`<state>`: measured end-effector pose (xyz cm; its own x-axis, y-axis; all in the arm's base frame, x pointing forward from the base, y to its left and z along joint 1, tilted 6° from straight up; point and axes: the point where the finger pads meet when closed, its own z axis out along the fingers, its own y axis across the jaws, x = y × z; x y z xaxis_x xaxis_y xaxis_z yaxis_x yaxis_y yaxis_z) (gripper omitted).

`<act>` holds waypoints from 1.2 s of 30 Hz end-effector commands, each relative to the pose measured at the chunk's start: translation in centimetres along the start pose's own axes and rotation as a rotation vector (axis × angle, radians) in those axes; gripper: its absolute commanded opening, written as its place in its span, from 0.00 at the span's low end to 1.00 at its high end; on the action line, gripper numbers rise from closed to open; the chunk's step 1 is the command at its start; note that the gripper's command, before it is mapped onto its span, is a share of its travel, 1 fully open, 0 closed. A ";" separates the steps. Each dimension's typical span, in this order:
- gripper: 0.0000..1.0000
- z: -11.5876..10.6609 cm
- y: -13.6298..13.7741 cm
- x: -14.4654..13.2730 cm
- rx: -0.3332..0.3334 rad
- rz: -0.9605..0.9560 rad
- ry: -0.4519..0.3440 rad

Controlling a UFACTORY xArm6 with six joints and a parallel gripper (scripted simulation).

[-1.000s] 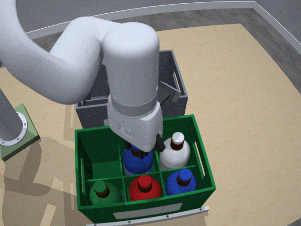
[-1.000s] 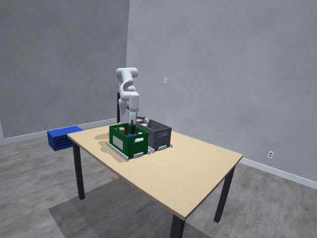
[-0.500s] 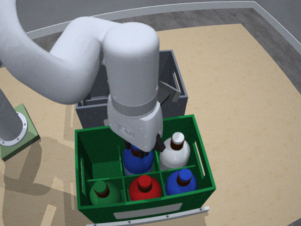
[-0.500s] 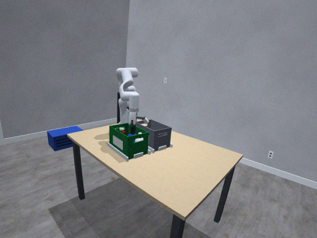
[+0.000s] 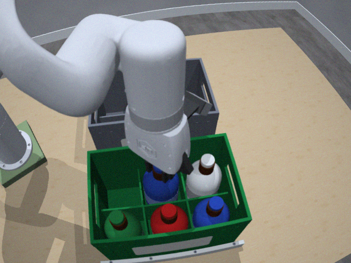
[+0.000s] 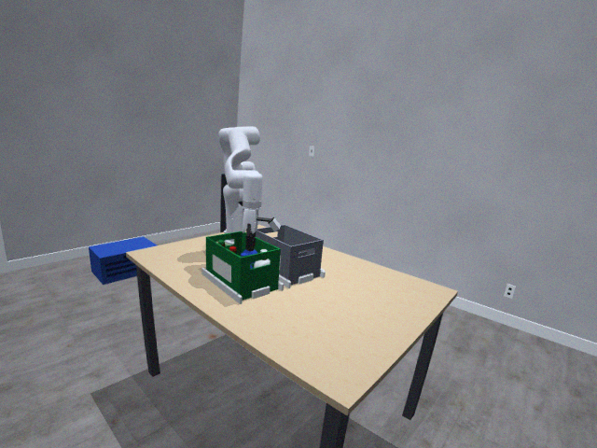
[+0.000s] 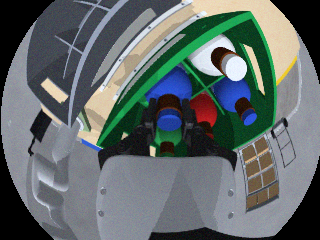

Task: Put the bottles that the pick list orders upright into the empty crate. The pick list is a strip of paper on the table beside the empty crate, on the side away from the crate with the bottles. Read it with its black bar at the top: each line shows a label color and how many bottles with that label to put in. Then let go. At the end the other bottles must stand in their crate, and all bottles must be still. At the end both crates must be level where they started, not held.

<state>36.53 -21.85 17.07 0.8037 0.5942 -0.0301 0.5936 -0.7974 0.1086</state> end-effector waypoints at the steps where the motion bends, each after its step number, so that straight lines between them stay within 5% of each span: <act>1: 0.00 -0.8 0.1 0.1 -0.004 0.000 0.002; 36: 0.00 -6.0 0.1 0.0 -0.004 0.000 0.002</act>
<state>36.31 -21.29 22.34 0.8037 0.5942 -0.0302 0.5936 -0.7974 0.1083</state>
